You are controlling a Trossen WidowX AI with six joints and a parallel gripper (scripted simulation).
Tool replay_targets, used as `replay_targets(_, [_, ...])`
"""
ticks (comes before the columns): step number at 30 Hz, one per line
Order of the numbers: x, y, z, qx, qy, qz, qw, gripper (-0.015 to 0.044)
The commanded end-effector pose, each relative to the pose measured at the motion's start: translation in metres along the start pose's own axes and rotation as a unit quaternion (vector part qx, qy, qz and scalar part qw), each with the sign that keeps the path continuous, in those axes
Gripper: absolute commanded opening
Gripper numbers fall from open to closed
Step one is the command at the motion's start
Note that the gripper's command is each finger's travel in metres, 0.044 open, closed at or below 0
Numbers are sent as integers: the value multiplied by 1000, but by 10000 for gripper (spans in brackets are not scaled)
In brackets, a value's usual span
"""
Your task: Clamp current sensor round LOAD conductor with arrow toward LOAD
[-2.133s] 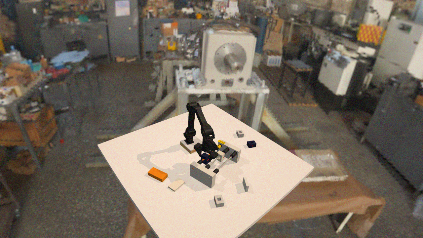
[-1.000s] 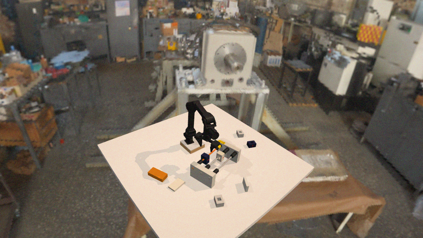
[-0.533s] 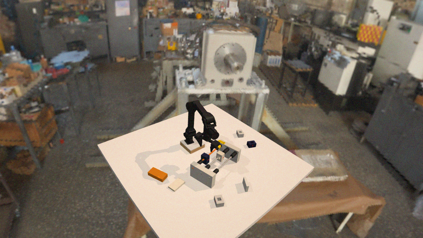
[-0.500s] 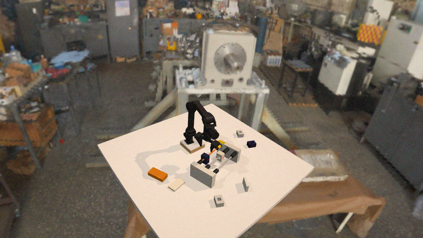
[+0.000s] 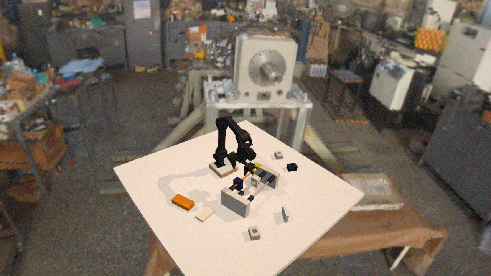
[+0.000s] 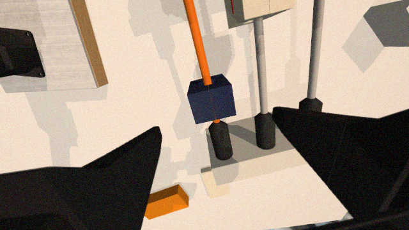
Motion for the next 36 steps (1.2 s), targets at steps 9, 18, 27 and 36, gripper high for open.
replay_targets(9, [74, 14, 34, -44, 336, 151, 929, 440])
replay_targets(18, [105, 23, 64, -191, 510, 191, 817, 440])
replay_targets(27, [119, 30, 83, -312, 614, 147, 710, 440])
replay_targets(36, [127, 37, 99, -414, 696, 42, 585, 440])
Point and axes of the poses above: the point midway between the two fingers, 35 mm back from their tips, its own y axis out along the fingers, its own z axis across the jaws, x = y × z, the point moved 5 cm from there along -y, back along the fingers, and after that the axes turned 7 degrees about -y, right-handed, at the moved point
